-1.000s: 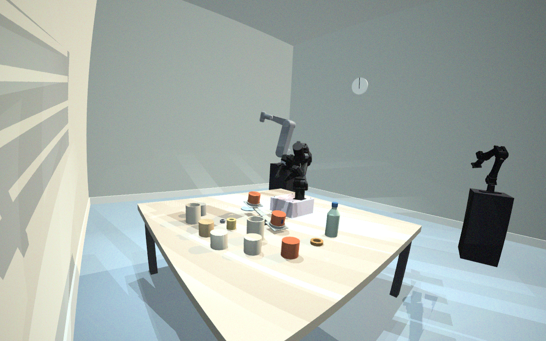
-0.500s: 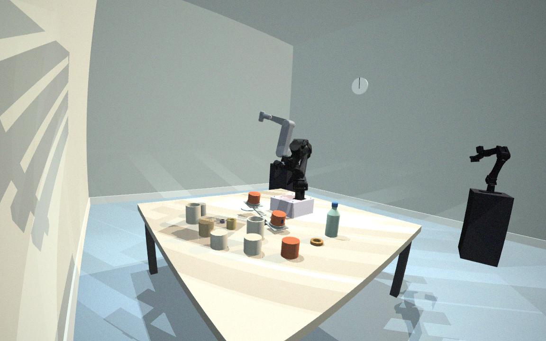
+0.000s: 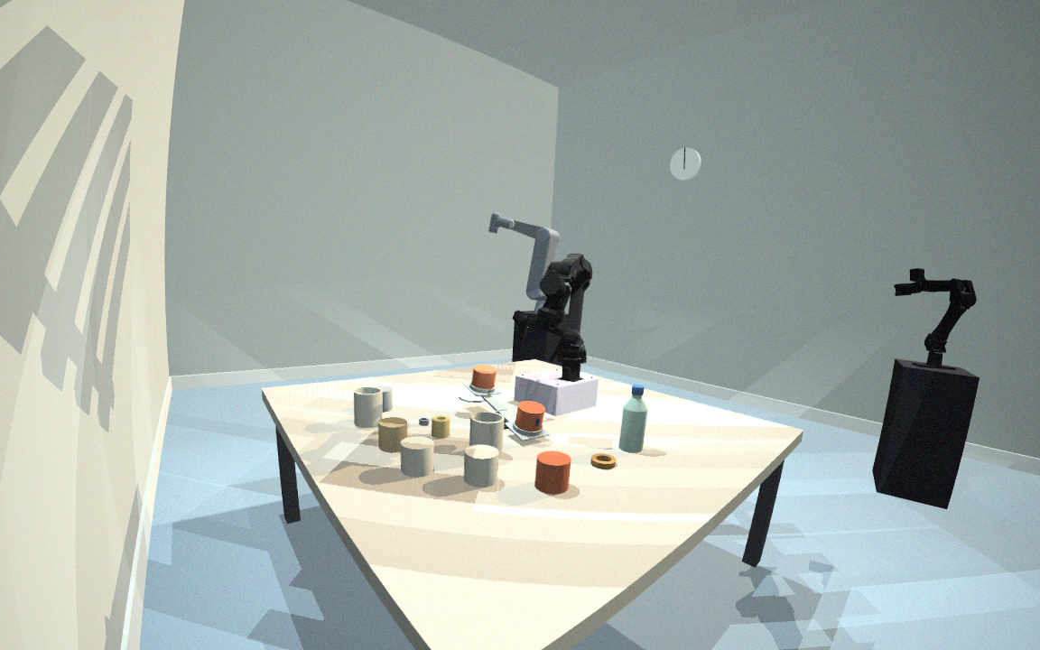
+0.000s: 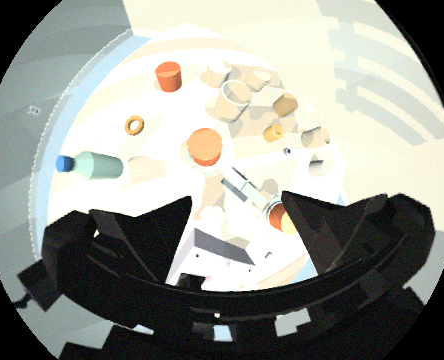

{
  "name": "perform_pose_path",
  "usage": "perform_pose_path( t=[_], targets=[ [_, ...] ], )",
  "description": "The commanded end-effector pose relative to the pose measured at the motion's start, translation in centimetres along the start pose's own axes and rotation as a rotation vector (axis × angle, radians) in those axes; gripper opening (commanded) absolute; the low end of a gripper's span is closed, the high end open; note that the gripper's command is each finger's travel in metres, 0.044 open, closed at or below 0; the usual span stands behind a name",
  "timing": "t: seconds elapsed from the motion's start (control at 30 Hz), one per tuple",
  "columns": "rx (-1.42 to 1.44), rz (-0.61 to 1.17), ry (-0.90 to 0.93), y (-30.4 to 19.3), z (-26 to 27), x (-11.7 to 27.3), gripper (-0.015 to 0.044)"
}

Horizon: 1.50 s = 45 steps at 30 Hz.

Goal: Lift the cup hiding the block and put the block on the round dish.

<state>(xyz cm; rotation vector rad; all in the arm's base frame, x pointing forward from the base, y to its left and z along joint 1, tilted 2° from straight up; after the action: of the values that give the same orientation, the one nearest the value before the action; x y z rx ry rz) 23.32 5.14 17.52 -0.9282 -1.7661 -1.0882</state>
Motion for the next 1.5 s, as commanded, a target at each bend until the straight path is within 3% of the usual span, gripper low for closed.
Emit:
perform_pose_path(
  t=[0.0,0.73,1.47],
  targets=[
    [0.125,0.039,0.039,1.4,0.4,-1.0,0.0440],
    [0.736,0.186,0.326,6.9,3.1,-9.7,0.0440],
    [0.754,0.188,0.338,6.5,3.7,-12.2,0.0440]
  ],
)
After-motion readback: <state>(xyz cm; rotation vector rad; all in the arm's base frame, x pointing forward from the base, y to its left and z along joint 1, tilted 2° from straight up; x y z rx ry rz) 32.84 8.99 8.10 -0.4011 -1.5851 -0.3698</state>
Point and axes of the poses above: the point midway between the two fingers, 35 mm back from their tips, its own x axis back along the fingers, its own z axis across the jaws, y = z × x, the point moved 3 cm from there along x, back along the fingers, and after that the axes turned 11 degrees about -x, right-handed, at the moved point
